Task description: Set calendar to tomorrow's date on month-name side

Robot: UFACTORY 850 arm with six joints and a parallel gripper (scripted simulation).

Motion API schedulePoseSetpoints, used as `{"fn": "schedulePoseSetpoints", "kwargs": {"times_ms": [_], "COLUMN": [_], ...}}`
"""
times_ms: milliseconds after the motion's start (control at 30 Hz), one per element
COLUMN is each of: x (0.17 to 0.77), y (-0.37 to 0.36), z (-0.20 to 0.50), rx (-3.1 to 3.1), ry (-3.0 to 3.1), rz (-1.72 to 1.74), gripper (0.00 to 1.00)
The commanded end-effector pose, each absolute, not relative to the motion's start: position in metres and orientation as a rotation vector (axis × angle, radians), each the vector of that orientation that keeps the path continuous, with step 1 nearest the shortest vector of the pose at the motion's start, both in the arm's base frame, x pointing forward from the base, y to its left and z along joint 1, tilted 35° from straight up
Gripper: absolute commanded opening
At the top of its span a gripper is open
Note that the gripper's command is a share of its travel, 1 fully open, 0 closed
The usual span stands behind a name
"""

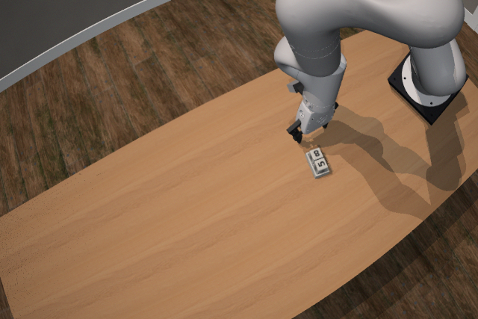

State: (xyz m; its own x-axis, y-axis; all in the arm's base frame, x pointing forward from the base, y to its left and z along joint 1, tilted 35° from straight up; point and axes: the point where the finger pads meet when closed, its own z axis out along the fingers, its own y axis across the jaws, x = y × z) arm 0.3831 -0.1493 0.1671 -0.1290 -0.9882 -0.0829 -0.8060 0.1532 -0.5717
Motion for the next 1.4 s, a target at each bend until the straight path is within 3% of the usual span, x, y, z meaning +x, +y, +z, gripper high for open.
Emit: {"fn": "schedulePoseSetpoints", "kwargs": {"times_ms": [0,967,1367], "x": [0.383,0.382,0.361], "y": [-0.149,-0.149,-0.149], "z": [0.167,0.169,0.199], "rx": [-1.705,-1.705,-1.705], "ry": [1.995,1.995,1.995], "rz": [-0.551,-0.551,-0.551], "gripper": [1.00,1.00,1.00]}}
